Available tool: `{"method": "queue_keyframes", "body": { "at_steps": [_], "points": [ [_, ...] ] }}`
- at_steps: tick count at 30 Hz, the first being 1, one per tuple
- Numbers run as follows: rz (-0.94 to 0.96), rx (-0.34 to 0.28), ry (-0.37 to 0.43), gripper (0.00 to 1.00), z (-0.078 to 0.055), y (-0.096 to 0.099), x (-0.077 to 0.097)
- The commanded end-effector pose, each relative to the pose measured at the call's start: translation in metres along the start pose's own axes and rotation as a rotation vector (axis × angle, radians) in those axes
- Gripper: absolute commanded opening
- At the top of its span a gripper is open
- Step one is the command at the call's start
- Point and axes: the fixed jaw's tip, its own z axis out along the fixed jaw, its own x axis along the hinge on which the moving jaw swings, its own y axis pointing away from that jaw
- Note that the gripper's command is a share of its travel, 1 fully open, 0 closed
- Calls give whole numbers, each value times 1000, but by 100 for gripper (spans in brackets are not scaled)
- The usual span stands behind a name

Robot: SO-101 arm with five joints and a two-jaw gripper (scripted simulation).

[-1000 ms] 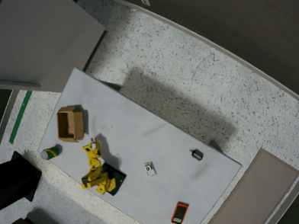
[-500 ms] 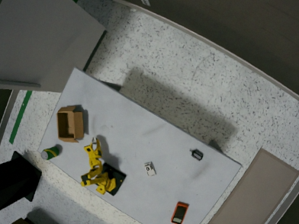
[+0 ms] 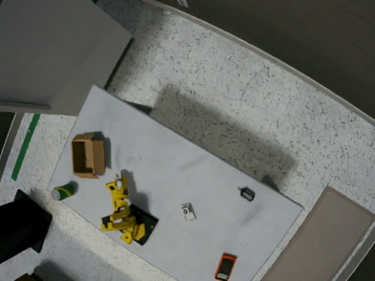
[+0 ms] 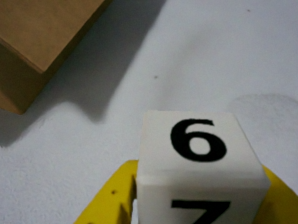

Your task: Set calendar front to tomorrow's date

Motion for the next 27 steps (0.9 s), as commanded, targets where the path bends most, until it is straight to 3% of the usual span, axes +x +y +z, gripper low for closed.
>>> {"method": "queue_keyframes", "body": {
  "at_steps": [1,27],
  "points": [
    [-5,5,-17,0,2,-1,-2],
    [-5,5,-17,0,5,-1,6]
  ]
}}
